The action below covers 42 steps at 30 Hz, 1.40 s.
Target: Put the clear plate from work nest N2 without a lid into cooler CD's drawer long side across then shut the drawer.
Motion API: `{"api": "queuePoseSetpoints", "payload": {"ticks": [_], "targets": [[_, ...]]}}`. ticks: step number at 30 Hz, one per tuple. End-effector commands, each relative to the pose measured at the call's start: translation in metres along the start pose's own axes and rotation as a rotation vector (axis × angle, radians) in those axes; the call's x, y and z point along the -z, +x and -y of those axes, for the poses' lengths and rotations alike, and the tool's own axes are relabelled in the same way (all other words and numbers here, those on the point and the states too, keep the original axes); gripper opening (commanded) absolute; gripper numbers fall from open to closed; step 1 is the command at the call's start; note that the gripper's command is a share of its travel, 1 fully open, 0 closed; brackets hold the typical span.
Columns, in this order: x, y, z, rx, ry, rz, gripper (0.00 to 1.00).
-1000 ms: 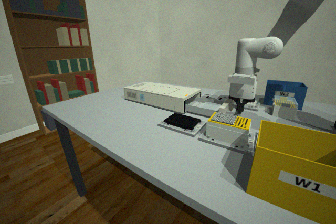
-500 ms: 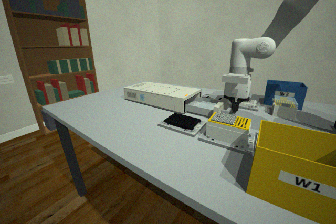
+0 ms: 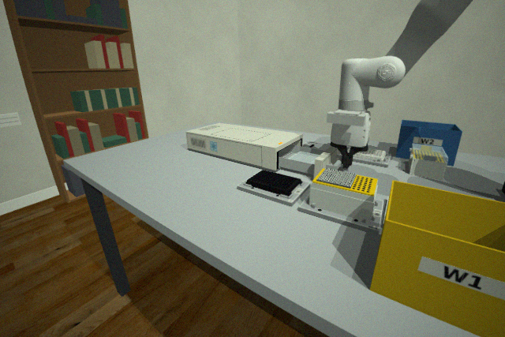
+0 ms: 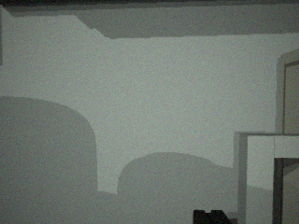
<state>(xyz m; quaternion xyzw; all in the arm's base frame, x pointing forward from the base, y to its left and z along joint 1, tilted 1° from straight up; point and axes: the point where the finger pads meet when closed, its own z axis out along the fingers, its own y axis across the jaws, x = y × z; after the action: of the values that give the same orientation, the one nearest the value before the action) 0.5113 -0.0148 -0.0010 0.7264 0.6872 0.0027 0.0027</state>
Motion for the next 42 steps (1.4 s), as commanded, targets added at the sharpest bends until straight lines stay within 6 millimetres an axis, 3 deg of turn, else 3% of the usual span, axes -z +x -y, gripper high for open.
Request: {"api": "queuePoseSetpoints", "payload": {"ticks": [1,42], "targets": [[0.001,0.0,-0.008,0.0,-0.003,-0.015,0.0],[0.002,0.0,-0.065,0.0,-0.003,-0.015,0.0]]}}
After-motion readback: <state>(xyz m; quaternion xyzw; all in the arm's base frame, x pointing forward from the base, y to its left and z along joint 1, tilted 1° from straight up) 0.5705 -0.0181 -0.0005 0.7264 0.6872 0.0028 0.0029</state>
